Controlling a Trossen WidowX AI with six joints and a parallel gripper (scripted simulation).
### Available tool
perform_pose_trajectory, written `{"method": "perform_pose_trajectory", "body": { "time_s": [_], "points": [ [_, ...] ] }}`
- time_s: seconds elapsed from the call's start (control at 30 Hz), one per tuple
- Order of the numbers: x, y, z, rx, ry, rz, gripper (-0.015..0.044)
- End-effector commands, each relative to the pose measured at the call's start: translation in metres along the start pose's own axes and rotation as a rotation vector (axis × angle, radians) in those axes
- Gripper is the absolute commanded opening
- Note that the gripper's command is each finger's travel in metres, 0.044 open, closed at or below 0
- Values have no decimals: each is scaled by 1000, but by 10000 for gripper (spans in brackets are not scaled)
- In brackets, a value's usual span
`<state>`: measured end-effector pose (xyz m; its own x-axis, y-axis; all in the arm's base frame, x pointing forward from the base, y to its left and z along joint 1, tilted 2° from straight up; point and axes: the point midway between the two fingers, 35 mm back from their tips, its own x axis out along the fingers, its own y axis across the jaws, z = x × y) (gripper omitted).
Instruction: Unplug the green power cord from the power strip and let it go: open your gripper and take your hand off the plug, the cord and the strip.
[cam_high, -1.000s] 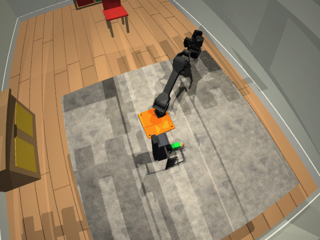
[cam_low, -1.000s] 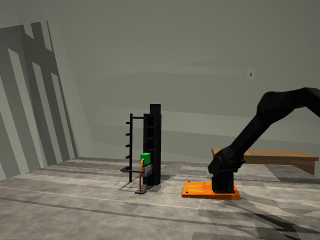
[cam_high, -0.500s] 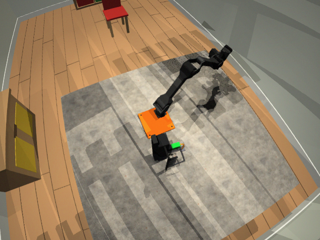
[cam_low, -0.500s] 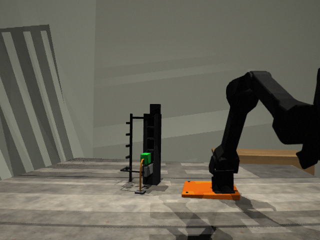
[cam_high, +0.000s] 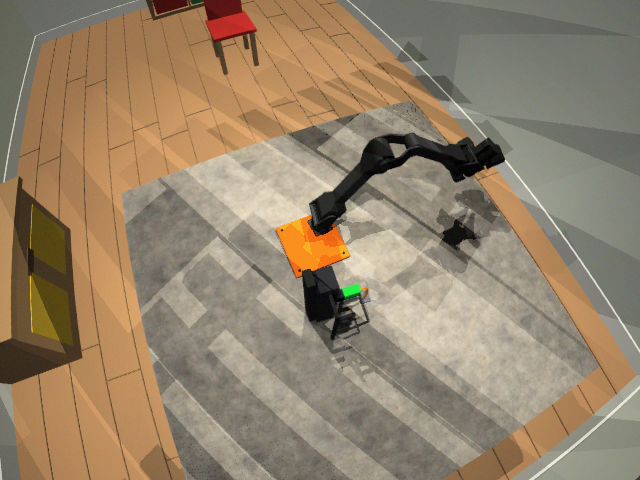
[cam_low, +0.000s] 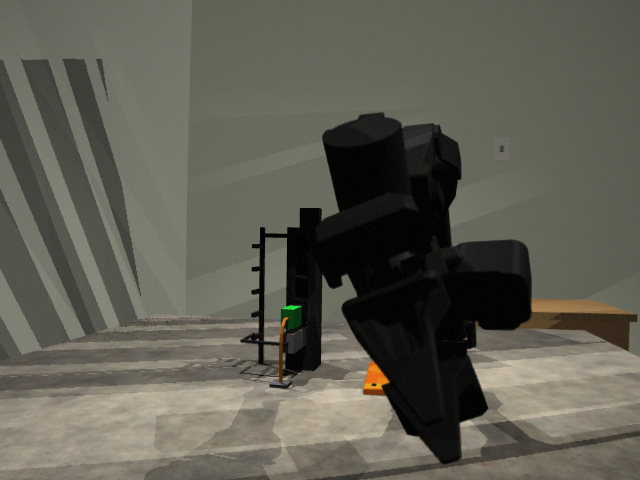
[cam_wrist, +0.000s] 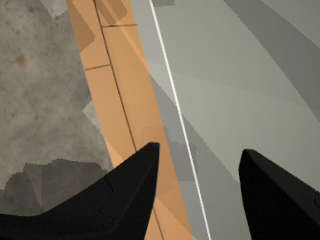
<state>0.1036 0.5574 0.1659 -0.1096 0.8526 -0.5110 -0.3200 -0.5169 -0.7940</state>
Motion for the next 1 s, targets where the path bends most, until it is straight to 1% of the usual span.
{"method": "perform_pose_trajectory", "body": {
  "time_s": [0.0, 0.13, 0.3, 0.53, 0.67, 0.77, 0.97],
  "points": [
    [-41, -3, -62, 98, 150, 18, 160],
    [-84, 2, -118, 195, 291, 41, 160],
    [-146, 24, -178, 332, 453, 95, 160],
    [-244, 70, -237, 552, 666, 178, 160],
    [-303, 103, -254, 693, 777, 228, 160],
    [-346, 130, -258, 804, 852, 267, 160],
    [-429, 188, -243, 1057, 984, 352, 160]
  ]
}}
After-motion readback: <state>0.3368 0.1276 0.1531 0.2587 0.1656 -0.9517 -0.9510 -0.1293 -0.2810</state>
